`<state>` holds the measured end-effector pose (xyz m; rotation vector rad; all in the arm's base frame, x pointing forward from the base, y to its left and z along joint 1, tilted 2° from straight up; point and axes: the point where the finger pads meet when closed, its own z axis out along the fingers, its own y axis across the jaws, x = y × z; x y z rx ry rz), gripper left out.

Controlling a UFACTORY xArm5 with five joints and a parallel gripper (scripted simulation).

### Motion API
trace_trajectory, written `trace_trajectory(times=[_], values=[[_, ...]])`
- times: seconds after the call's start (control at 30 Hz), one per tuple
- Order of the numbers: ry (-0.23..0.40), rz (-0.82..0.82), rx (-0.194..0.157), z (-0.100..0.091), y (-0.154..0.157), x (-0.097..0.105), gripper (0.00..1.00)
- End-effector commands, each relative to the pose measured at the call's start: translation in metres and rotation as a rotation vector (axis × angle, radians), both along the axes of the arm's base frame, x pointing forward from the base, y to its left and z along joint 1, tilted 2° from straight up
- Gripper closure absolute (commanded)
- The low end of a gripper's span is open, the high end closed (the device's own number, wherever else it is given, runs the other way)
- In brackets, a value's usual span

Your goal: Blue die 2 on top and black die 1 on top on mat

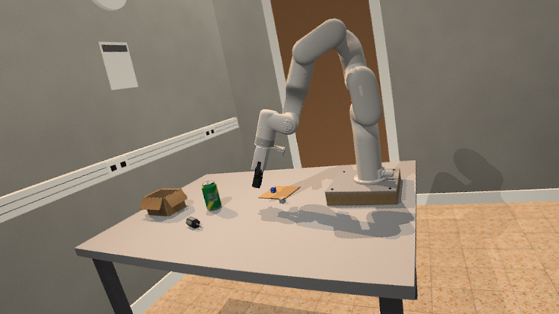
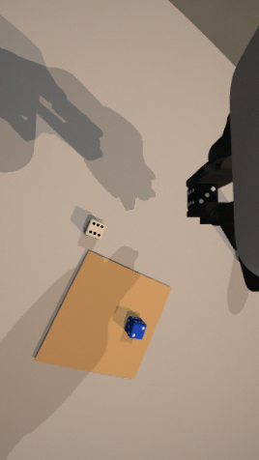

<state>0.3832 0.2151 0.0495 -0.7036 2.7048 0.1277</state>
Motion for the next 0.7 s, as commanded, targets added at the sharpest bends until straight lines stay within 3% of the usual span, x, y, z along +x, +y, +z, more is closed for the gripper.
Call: trace_trajectory(times=[0.0,0.07,0.17,0.27,0.43,0.67], values=[[-0.155,0.001,0.086,-0.0013,0.0005,0.0010,0.85],[-0.198,0.002,0.110,-0.0016,0.0003,0.0008,0.85],[-0.203,0.002,0.113,-0.0016,0.0002,0.0007,0.85],[-0.303,0.003,0.168,-0.0012,-0.0005,-0.0005,0.85],[-0.405,0.004,0.224,-0.0007,-0.0014,-0.0020,0.85],[-0.484,0.004,0.267,-0.0009,-0.0021,-0.0030,0.85]])
